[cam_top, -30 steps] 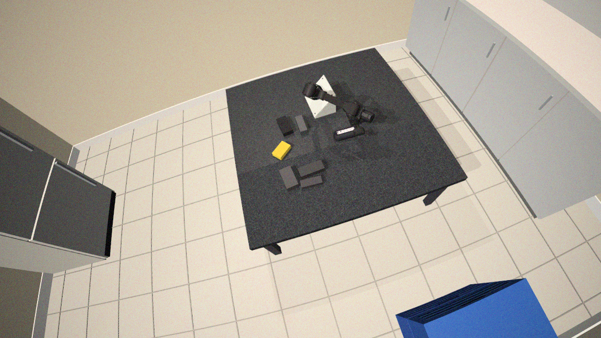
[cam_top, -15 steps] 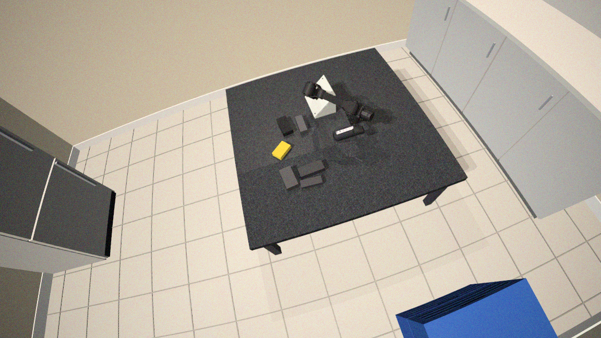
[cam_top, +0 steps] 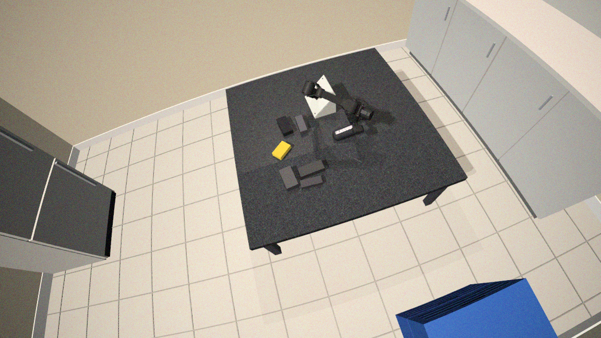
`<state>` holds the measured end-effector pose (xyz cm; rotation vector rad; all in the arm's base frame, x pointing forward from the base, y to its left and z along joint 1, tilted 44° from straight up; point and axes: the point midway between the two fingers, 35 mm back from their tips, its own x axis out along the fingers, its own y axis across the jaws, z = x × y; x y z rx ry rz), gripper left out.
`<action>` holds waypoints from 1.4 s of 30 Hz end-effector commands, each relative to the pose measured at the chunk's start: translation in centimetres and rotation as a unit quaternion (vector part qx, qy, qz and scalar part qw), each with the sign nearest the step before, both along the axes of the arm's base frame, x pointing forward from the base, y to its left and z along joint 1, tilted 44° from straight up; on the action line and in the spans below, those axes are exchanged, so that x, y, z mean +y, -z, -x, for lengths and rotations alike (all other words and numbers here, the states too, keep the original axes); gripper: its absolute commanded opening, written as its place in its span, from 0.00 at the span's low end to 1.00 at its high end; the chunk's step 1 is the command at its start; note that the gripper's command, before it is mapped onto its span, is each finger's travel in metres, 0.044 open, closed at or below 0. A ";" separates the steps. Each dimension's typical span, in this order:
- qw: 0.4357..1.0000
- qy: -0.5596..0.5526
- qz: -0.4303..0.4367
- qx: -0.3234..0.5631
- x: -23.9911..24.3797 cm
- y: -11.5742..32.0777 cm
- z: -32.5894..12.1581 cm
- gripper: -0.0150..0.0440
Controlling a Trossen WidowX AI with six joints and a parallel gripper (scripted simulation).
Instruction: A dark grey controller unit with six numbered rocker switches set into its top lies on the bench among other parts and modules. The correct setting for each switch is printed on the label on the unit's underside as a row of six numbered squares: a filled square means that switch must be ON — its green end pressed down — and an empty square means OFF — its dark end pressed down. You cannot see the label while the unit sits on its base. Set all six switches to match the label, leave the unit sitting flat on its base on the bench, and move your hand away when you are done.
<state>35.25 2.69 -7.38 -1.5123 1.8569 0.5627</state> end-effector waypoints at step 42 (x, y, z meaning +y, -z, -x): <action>1.000 0.000 0.000 -0.007 0.7 -4.1 0.0 0.82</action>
